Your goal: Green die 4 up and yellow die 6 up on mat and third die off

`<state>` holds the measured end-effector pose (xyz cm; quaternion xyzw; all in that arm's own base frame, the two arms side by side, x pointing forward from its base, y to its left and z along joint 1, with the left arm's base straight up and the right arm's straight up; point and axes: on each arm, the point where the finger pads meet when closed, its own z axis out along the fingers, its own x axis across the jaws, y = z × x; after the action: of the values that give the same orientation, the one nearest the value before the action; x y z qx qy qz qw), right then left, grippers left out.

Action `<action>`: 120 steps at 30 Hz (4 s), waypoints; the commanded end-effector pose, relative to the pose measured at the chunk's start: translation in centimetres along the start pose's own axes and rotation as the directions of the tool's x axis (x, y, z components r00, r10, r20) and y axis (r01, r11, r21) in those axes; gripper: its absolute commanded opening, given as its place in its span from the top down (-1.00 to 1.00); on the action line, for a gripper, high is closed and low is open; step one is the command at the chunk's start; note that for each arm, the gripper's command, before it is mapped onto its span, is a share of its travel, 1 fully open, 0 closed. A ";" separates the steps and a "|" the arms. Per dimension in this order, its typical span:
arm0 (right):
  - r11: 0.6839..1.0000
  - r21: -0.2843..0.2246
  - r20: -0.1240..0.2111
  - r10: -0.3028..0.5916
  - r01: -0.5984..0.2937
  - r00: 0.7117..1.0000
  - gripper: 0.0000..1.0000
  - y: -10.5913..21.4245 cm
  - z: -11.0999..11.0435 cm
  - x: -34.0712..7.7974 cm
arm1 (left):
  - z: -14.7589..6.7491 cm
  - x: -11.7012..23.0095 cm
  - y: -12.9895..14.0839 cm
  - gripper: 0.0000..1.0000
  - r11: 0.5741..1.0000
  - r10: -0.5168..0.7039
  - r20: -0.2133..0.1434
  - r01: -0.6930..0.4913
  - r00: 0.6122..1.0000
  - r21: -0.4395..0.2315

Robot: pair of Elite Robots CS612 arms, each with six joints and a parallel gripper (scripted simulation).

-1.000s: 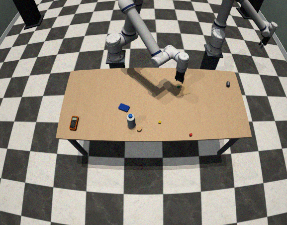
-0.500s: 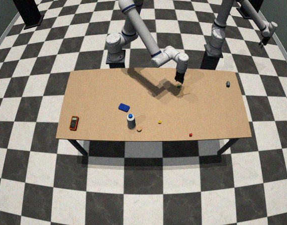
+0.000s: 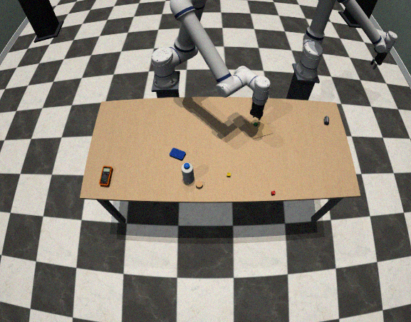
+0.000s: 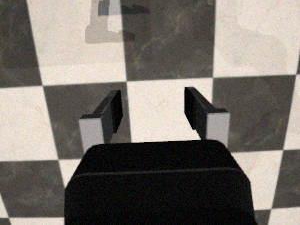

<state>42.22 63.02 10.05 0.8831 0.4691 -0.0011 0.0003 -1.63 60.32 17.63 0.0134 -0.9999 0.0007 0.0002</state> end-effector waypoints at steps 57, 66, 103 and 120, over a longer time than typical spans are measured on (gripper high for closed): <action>1.000 0.000 -0.002 0.000 0.000 1.000 -0.40 0.0 4.8 0.1 | -0.1 0.0 0.1 -1.00 1.000 0.000 0.000 0.000 1.000 -0.001; 1.000 0.000 -0.002 0.000 0.000 1.000 -0.40 0.0 5.1 0.1 | -0.1 0.0 0.1 -1.00 1.000 0.000 0.000 0.000 1.000 -0.001; 1.000 0.000 -0.002 0.000 0.000 1.000 -0.40 0.0 5.1 0.2 | -0.1 0.0 0.1 -1.00 1.000 0.000 0.000 0.000 1.000 -0.001; 1.000 0.000 -0.002 0.000 0.000 1.000 -0.40 0.0 0.8 0.2 | -0.1 0.0 0.1 -1.00 1.000 0.000 0.000 0.000 1.000 -0.001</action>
<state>42.30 63.10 8.04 0.8831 0.4691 -0.0009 0.0003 -1.63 60.32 17.63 0.0134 -0.9999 0.0007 0.0002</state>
